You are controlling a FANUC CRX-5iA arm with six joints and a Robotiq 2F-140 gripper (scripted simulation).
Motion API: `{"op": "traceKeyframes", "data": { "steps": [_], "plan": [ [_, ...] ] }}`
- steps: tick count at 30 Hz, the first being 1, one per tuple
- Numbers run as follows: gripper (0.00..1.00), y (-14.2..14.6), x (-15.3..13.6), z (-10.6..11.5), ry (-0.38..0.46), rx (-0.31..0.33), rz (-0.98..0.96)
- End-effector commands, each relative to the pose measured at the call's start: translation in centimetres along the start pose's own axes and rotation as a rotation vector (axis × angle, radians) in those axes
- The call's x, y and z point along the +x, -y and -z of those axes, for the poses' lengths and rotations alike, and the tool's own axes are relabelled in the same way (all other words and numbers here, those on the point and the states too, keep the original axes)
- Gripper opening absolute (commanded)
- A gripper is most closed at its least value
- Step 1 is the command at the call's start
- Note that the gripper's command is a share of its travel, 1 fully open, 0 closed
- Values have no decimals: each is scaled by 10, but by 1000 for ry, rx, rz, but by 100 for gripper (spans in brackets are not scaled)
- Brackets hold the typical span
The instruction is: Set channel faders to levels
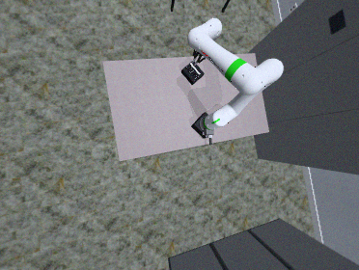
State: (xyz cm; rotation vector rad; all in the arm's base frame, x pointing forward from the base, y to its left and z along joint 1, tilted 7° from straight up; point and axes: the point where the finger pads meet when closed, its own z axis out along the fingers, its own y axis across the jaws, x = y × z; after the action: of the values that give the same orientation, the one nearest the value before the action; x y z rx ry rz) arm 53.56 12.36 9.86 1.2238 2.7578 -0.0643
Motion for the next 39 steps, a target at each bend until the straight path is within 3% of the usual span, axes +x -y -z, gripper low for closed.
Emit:
{"op": "traceKeyframes", "data": {
  "steps": [1, 39],
  "plan": [
    [0, 0, 0, 0, -1, 0, 0],
    [0, 0, 0, -4, -1, 0, 1]
  ]
}}
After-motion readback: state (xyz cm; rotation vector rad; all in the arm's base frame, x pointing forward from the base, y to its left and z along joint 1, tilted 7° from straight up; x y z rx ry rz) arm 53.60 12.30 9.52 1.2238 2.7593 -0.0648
